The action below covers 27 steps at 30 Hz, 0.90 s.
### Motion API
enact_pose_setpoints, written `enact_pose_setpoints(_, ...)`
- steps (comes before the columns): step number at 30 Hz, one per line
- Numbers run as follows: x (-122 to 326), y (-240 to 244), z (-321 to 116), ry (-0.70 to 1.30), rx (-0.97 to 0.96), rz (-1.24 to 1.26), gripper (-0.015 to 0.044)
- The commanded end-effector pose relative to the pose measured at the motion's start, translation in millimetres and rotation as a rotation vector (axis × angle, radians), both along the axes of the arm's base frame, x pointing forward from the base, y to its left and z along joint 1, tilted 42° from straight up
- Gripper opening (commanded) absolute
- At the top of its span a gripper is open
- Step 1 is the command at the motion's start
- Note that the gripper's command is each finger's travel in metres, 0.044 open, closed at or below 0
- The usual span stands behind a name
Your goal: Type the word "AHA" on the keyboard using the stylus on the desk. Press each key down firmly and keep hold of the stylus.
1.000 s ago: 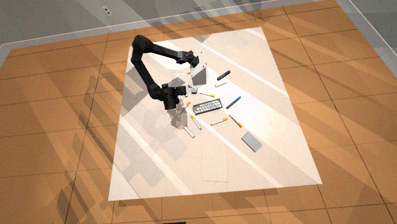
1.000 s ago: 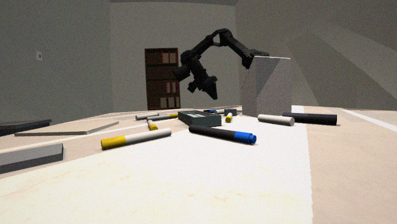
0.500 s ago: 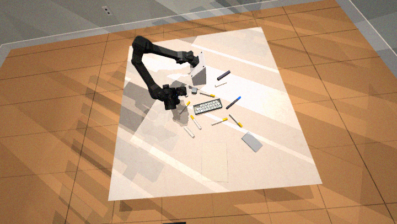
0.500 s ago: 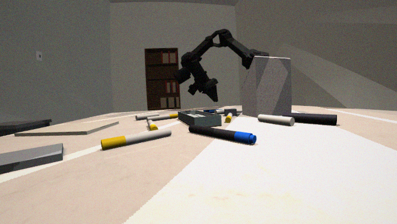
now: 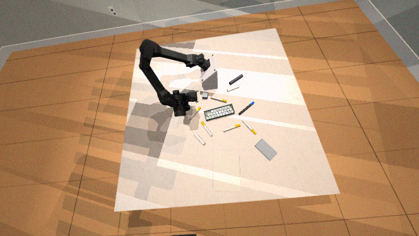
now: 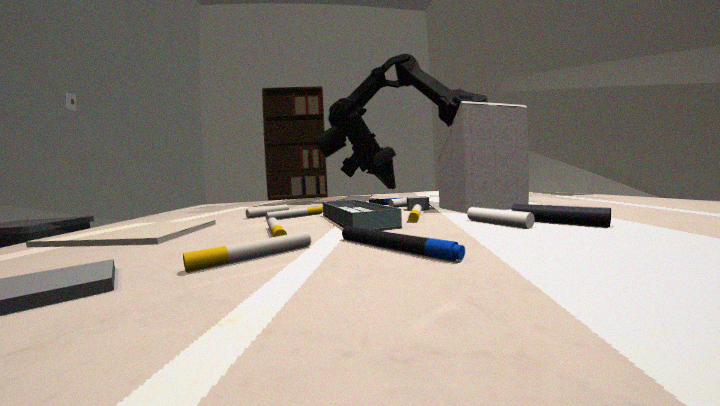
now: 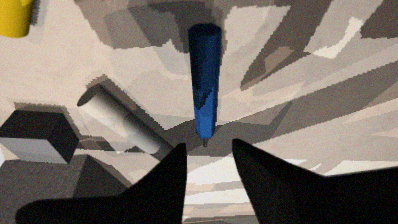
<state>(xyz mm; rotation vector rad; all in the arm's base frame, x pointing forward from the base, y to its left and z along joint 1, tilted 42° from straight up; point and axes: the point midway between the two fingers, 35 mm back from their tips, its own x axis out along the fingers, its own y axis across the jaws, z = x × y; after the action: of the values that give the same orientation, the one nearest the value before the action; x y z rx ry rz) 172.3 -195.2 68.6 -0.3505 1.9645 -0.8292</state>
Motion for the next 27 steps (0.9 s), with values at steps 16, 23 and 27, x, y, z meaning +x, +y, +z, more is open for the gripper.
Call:
enact_pose_setpoints(16,-1.0,-10.6,-10.6,0.009,-0.002,0.004,0.0150)
enact_pose_setpoints(23,-1.1,-13.6,-13.7,0.009,-0.002,0.004,0.0150)
enact_pose_setpoints(27,-1.2,-15.5,-15.8,0.009,-0.002,0.004,0.0150)
